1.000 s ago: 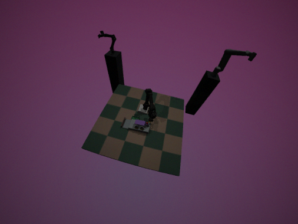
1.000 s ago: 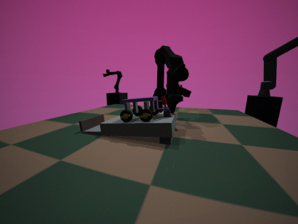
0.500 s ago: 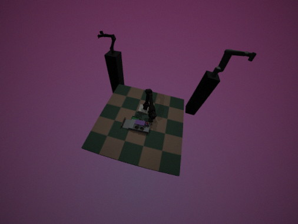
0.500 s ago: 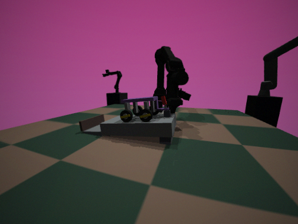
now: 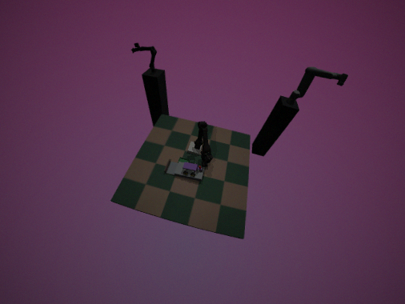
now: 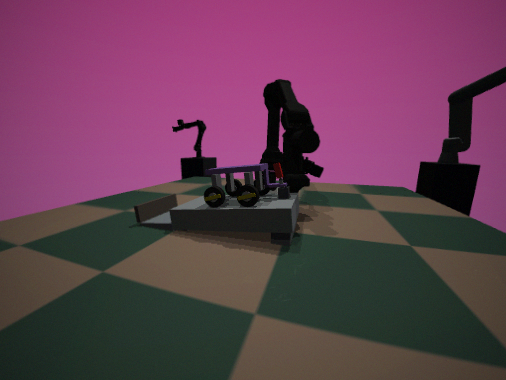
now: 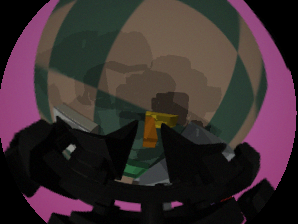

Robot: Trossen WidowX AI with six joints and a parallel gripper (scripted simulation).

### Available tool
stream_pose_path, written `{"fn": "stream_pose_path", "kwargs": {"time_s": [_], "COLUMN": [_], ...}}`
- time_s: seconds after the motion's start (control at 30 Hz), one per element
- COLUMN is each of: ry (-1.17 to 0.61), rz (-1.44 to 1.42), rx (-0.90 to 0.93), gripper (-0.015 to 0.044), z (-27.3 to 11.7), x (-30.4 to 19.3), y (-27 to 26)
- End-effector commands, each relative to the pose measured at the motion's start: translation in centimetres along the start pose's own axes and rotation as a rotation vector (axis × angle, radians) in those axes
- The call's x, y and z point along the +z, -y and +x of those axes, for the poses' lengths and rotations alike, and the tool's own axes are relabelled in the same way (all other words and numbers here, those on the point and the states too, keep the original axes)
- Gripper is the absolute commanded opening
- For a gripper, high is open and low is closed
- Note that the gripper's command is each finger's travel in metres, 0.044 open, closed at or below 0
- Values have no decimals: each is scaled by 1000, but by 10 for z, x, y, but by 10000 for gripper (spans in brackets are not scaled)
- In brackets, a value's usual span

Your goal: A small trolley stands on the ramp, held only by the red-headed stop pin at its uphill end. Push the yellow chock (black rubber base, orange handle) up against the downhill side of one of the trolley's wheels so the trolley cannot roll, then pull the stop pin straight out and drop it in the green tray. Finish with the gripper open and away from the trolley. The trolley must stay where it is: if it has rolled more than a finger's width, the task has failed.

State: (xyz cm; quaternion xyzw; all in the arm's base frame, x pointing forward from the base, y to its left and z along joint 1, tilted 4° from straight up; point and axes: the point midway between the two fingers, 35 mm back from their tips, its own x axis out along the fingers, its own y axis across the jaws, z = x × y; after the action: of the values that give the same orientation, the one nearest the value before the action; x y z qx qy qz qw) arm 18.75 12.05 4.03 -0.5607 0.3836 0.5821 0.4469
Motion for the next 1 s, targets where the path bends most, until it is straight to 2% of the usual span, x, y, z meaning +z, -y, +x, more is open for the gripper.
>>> {"fn": "stream_pose_path", "kwargs": {"time_s": [0.0, 0.07, 0.3, 0.97], "ry": [0, 0, 0, -6], "rz": [0, 0, 0, 6], "rx": [-1, -1, -1, 3], "gripper": [111, 59, 0, 0], "z": [-1, -1, -1, -70], "x": [0, 0, 0, 0], "y": [0, 0, 0, -6]}}
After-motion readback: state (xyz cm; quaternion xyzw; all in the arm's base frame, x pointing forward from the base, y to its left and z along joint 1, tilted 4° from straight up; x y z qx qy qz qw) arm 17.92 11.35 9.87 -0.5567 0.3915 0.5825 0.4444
